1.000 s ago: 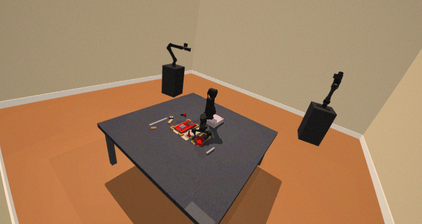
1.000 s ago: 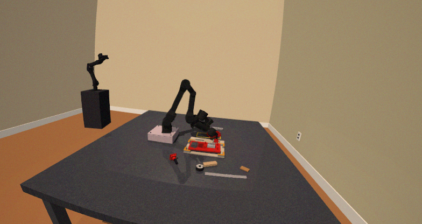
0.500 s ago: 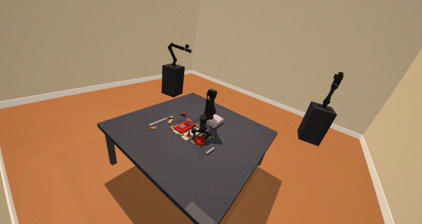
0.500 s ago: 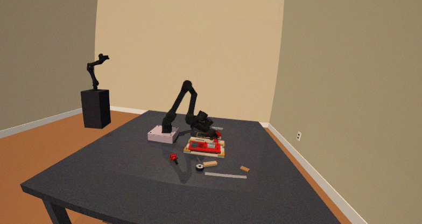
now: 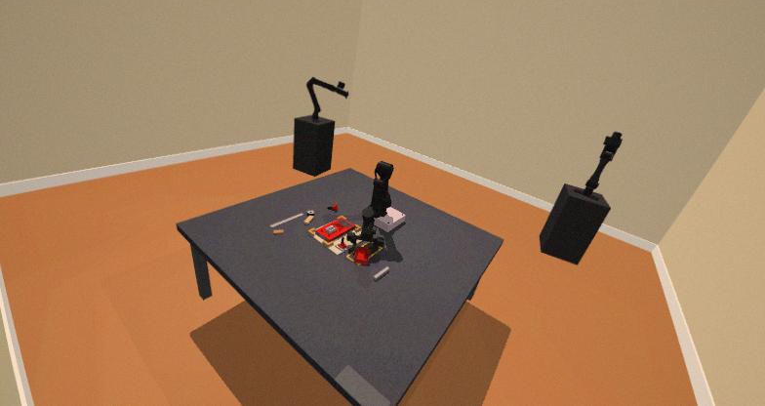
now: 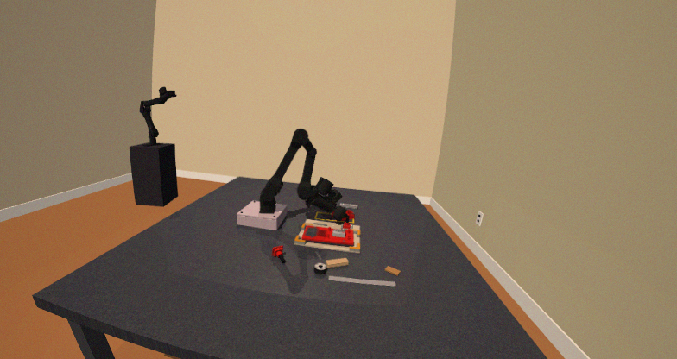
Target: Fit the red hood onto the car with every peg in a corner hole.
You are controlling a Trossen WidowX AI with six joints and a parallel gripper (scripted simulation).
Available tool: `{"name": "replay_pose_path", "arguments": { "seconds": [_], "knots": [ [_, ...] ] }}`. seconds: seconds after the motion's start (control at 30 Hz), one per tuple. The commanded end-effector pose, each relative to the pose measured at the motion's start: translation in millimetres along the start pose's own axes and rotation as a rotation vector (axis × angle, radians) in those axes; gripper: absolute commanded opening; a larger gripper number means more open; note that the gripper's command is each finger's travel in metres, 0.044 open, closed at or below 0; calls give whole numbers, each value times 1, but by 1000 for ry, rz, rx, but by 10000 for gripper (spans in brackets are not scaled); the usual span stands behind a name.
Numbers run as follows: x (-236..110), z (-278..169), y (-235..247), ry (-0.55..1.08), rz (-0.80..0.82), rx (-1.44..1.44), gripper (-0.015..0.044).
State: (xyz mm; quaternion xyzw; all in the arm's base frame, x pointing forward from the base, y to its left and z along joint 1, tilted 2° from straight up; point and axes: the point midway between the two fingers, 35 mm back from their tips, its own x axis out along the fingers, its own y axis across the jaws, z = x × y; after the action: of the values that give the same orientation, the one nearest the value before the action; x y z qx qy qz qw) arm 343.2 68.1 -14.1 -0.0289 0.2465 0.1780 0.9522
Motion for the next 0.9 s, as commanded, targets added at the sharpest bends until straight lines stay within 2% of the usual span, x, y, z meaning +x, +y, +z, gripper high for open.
{"name": "replay_pose_path", "arguments": {
  "seconds": [0.0,0.3,0.87],
  "knots": [
    [0,1,0,1,-1,0,242],
    [-5,14,-1,0,-1,0,6],
    [-19,42,-2,-1,0,0,0]
  ]
}}
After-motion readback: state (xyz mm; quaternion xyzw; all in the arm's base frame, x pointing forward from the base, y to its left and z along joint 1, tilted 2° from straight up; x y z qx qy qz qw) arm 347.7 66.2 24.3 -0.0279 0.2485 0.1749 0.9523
